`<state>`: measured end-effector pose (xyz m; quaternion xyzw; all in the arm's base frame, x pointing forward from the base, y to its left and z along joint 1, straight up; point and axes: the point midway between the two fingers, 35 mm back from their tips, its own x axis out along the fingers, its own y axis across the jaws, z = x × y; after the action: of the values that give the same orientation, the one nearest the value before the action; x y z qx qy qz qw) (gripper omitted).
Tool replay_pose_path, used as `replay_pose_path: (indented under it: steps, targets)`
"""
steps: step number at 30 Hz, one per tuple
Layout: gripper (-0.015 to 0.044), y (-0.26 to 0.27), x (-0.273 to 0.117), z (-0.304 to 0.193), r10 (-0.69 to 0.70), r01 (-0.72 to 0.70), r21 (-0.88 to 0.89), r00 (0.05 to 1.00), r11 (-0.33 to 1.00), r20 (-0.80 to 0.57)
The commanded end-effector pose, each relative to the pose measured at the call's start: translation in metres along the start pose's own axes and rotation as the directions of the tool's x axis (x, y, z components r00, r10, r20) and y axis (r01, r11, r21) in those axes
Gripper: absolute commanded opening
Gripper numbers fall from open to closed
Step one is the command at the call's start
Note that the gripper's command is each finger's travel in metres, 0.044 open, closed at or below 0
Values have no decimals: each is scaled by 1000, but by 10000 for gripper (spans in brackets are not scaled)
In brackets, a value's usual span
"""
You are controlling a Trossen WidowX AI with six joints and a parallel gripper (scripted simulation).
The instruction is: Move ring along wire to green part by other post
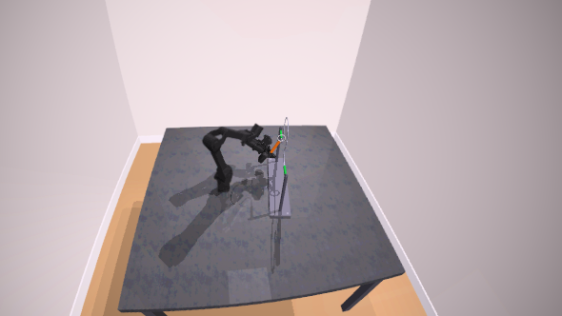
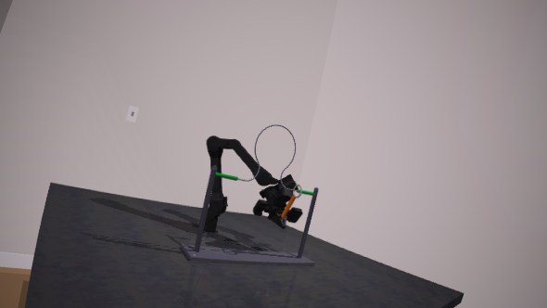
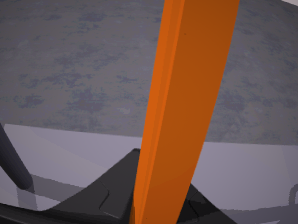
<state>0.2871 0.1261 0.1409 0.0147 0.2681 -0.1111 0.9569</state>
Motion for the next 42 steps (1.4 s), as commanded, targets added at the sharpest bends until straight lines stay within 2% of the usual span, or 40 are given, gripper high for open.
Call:
replay_pose_path:
  steps: [1, 42]
  targets:
    - [-150, 4, 0, 1, -5, 5, 4, 1000, 1000, 3]
    - [-150, 19, 5, -11, -5, 5, 4, 1000, 1000, 8]
